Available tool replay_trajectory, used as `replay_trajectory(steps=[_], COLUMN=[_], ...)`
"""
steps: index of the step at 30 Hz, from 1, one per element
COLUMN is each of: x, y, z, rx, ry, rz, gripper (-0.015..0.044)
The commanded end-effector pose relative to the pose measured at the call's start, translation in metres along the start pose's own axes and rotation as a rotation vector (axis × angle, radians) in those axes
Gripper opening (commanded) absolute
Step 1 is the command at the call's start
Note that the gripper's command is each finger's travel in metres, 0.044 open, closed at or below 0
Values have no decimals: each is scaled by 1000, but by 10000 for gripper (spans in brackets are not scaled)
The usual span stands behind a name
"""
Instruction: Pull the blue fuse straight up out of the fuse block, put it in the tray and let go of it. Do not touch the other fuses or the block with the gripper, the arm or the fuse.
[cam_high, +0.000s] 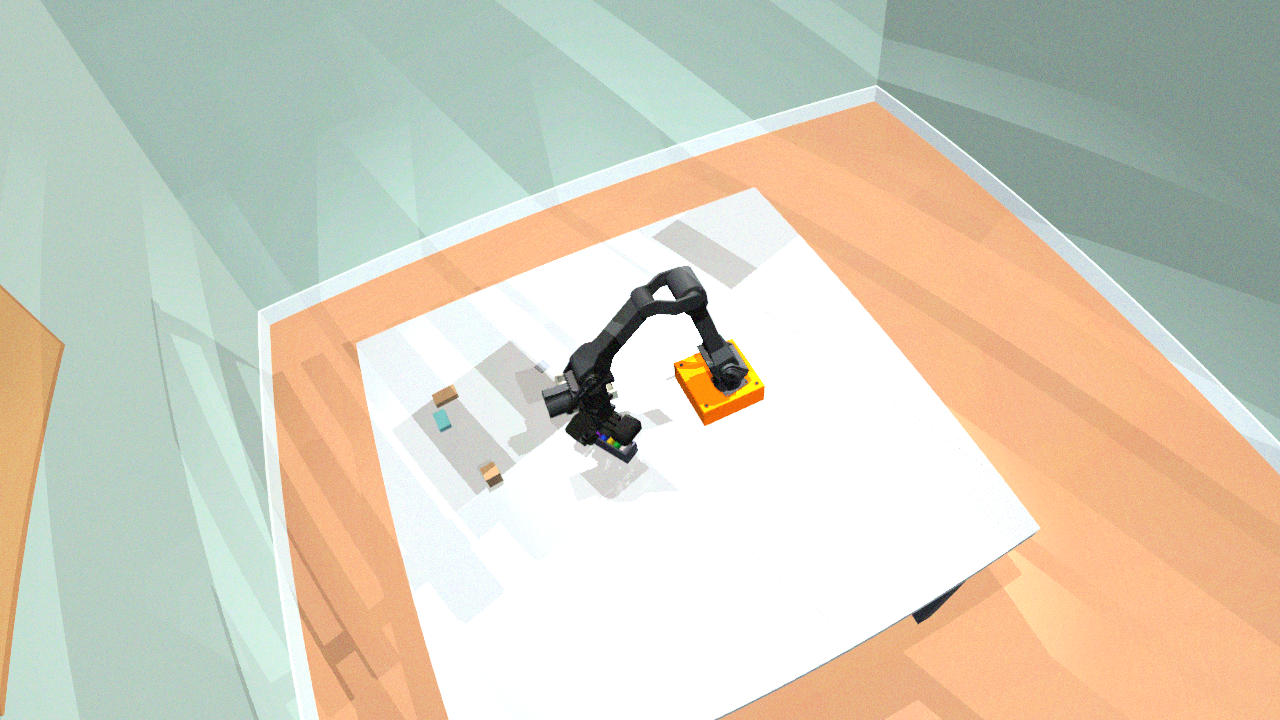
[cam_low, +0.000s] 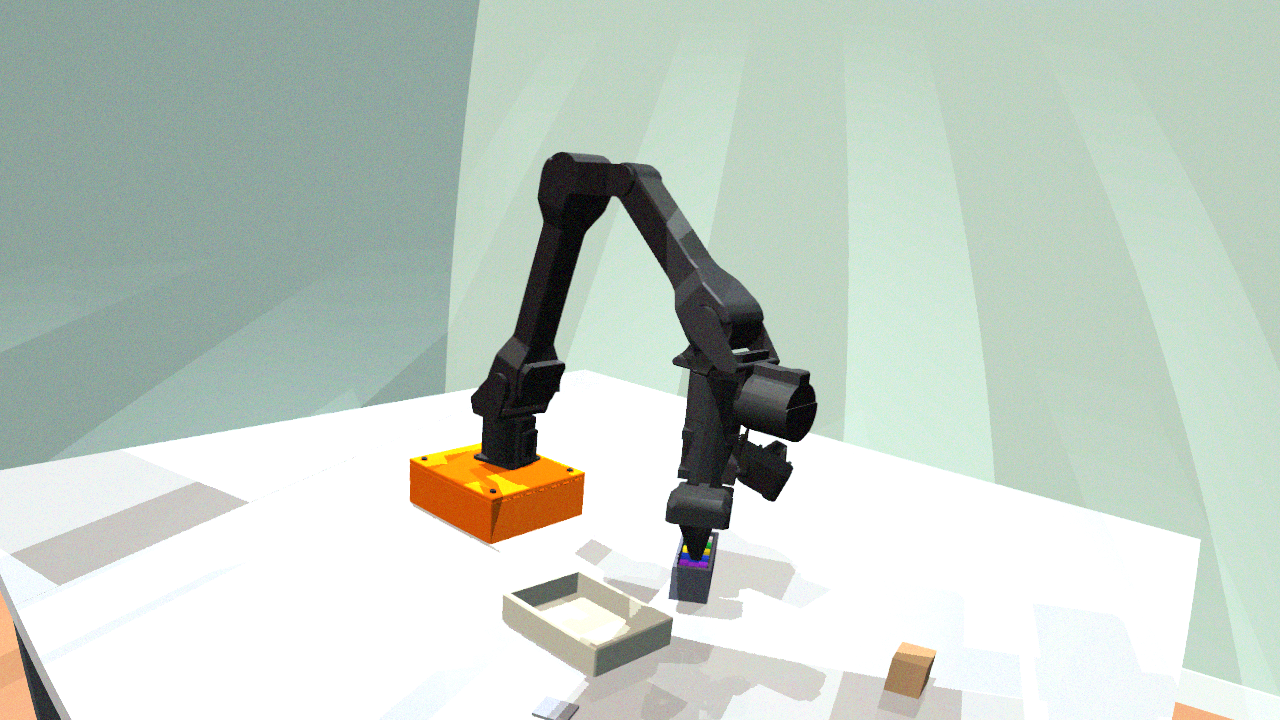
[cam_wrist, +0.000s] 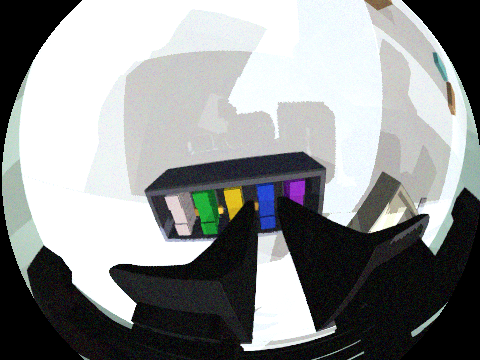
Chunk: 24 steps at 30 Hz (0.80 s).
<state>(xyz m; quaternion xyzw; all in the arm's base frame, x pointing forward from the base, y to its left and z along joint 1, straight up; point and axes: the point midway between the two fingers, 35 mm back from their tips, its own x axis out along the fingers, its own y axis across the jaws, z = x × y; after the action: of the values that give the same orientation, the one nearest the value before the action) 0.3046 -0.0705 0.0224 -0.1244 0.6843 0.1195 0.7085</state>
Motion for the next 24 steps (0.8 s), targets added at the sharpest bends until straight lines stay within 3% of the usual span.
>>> replay_trajectory(steps=[1, 7, 17, 24], x=[4, 4, 4, 2], y=[0, 0, 1, 1], z=[-1, -1, -1, -1], rx=[2, 2, 0, 0], ry=[7, 7, 5, 5], rz=[-2, -2, 3, 3], gripper=[65, 65, 0, 0])
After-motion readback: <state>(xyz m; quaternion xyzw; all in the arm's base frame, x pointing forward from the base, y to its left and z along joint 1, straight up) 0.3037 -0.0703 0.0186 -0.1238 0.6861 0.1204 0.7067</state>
